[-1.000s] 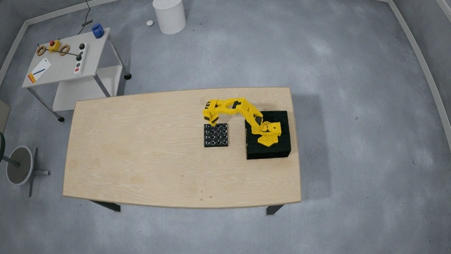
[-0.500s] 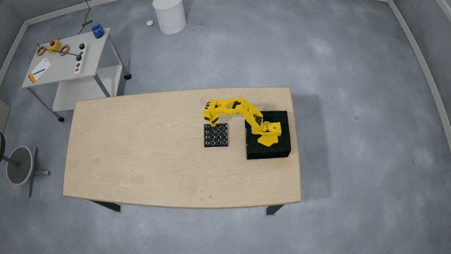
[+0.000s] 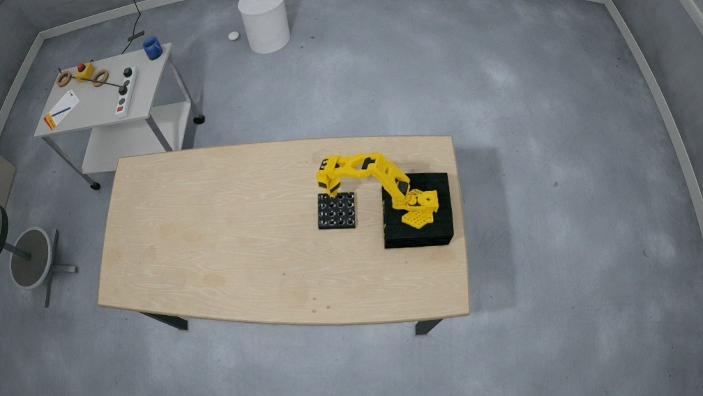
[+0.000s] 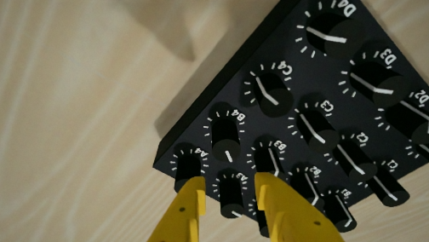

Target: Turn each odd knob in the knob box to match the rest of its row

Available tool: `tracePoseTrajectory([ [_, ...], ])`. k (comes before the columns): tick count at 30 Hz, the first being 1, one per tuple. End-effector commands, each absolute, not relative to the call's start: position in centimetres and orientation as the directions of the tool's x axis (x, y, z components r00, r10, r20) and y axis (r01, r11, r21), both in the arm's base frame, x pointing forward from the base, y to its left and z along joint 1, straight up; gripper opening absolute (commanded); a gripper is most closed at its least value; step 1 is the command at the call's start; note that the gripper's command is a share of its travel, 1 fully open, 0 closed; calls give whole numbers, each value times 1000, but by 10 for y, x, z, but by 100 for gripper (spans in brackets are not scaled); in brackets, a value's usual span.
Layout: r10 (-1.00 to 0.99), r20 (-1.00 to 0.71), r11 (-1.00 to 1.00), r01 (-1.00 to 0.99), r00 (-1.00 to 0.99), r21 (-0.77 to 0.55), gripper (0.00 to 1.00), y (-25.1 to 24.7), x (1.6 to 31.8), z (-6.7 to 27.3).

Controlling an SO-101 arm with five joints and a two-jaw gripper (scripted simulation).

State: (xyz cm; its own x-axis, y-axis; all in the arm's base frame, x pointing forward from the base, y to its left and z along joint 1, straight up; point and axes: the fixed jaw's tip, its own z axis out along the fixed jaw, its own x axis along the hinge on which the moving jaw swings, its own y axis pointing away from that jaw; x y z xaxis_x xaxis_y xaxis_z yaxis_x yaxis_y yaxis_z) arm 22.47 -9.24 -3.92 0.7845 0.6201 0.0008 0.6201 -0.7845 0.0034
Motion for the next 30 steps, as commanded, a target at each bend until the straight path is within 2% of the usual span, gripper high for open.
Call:
tracePoseTrajectory([
  [1, 621, -1, -784, 621, 784, -2, 10, -94, 223, -43],
  [30, 621, -1, -784, 621, 784, -2, 10, -94, 221, -46],
])
